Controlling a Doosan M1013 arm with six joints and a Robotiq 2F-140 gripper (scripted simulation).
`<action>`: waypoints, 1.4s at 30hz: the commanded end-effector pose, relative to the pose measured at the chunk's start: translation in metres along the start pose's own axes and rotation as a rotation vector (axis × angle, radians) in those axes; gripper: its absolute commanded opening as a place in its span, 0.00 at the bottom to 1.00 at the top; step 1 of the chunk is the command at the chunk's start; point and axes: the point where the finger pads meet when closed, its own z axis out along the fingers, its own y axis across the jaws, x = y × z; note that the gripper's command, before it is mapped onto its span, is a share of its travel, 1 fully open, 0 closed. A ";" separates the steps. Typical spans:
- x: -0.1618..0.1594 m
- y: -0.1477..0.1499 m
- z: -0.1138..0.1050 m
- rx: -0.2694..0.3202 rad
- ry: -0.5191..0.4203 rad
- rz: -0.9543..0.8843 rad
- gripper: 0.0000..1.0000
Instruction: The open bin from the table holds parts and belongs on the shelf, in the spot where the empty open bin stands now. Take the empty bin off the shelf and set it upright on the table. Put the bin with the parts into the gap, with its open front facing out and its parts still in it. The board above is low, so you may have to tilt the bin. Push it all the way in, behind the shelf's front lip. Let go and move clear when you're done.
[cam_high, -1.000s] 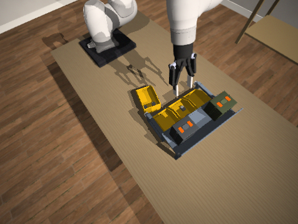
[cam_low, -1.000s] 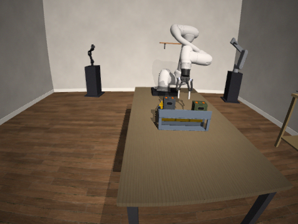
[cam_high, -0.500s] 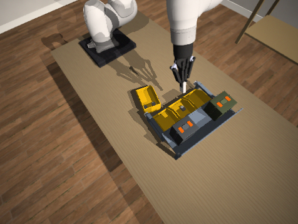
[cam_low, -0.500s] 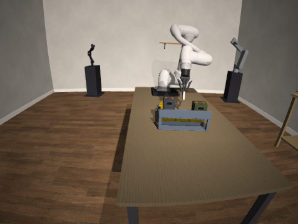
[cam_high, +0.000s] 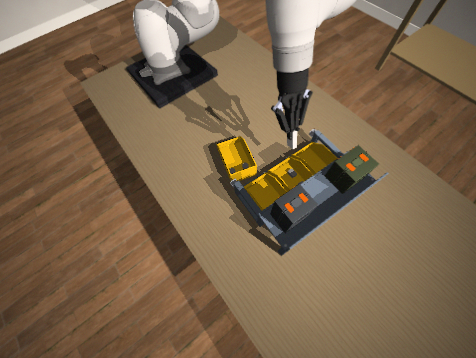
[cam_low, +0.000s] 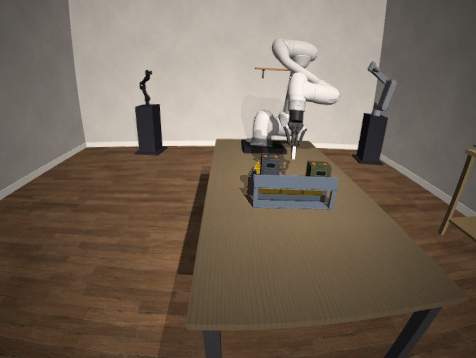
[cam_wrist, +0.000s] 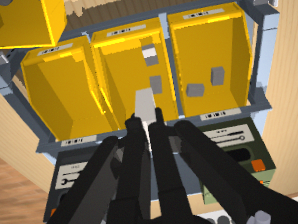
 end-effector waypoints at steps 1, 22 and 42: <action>0.000 0.000 0.000 -0.002 0.011 0.000 0.10; 0.000 0.001 0.000 -0.040 0.302 0.000 0.10; 0.040 -0.036 -0.012 -0.027 0.311 0.092 0.10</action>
